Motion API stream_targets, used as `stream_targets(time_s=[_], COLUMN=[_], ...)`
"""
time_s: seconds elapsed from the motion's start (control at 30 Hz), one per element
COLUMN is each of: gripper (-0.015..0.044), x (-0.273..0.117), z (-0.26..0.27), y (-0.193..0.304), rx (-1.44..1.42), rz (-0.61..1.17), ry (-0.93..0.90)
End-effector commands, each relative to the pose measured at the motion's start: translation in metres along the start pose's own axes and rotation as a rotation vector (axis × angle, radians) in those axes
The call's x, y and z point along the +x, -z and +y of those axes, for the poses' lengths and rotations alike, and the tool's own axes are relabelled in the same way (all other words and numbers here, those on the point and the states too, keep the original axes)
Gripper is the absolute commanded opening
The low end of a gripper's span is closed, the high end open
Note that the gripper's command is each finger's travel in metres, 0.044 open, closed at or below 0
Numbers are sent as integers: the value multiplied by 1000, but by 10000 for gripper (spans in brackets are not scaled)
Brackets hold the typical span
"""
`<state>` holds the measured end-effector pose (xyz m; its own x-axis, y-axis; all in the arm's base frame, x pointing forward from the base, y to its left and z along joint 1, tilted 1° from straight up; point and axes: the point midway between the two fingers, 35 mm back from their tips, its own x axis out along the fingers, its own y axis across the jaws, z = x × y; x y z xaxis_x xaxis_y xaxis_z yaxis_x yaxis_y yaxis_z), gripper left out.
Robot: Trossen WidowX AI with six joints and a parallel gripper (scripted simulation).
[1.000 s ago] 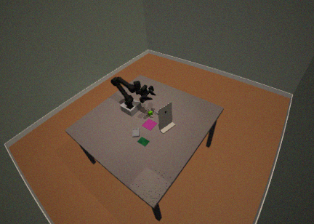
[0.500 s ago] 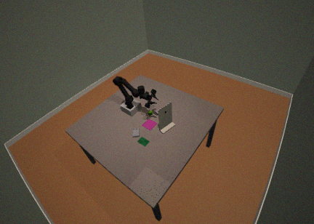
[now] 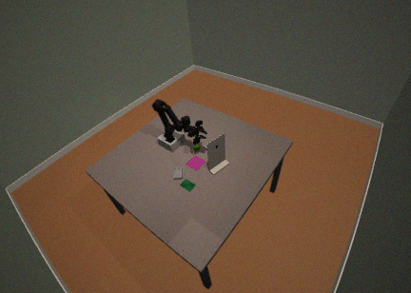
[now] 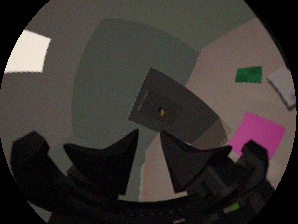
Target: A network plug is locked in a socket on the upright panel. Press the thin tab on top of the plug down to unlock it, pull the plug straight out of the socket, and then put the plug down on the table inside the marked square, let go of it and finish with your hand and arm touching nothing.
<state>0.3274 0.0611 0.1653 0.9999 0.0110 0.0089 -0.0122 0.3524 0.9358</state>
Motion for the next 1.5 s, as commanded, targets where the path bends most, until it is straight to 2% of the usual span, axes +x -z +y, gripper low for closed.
stream_targets(time_s=[0.0,0.2,0.43,0.83,1.47], gripper=[156,156,156,156,156], x=[-11,-27,-28,28,52], z=[-15,-28,-29,-34,-36], y=[10,18,19,4,-2], rx=[145,348,371,370,366], rz=[2,1,1,0,-3], ry=[11,12,12,8,8])
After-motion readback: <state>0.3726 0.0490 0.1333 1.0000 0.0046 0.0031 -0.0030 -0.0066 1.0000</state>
